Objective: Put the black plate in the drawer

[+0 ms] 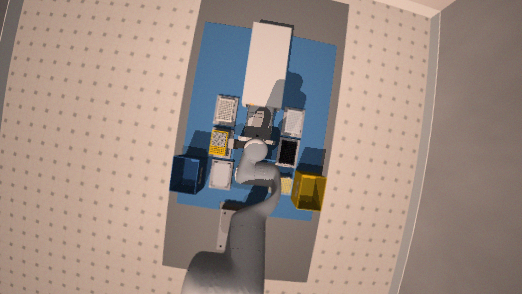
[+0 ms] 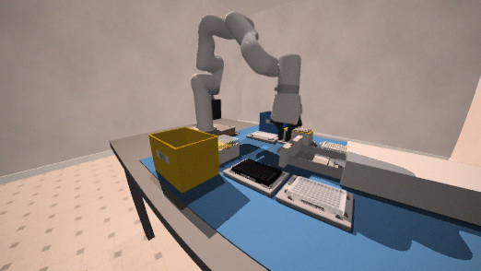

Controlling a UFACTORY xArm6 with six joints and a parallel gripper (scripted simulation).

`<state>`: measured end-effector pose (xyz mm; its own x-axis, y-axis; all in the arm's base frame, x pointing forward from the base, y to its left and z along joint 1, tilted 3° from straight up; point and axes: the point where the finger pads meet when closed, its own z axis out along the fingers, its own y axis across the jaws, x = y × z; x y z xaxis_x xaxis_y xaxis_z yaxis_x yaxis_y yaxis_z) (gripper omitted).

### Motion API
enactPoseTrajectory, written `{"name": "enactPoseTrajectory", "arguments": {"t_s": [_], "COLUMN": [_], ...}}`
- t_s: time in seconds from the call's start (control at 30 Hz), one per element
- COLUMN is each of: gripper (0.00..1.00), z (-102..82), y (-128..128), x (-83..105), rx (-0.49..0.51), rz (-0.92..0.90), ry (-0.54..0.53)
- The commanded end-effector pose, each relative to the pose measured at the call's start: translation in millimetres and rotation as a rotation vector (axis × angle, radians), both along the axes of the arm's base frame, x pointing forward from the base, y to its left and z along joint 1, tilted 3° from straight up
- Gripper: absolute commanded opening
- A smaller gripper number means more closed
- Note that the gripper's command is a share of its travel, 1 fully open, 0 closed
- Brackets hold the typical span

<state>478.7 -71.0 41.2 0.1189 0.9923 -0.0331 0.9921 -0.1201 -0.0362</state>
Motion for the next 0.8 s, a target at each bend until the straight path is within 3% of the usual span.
{"name": "enactPoseTrajectory", "arguments": {"t_s": [0.0, 0.77], "gripper": [0.21, 0.21], "z": [8.5, 43.6], "y": [0.1, 1.1], "x": [1.6, 2.9], "rx": [0.0, 0.0], "rz": [0.0, 0.0], "ry": [-0.004, -0.004]}}
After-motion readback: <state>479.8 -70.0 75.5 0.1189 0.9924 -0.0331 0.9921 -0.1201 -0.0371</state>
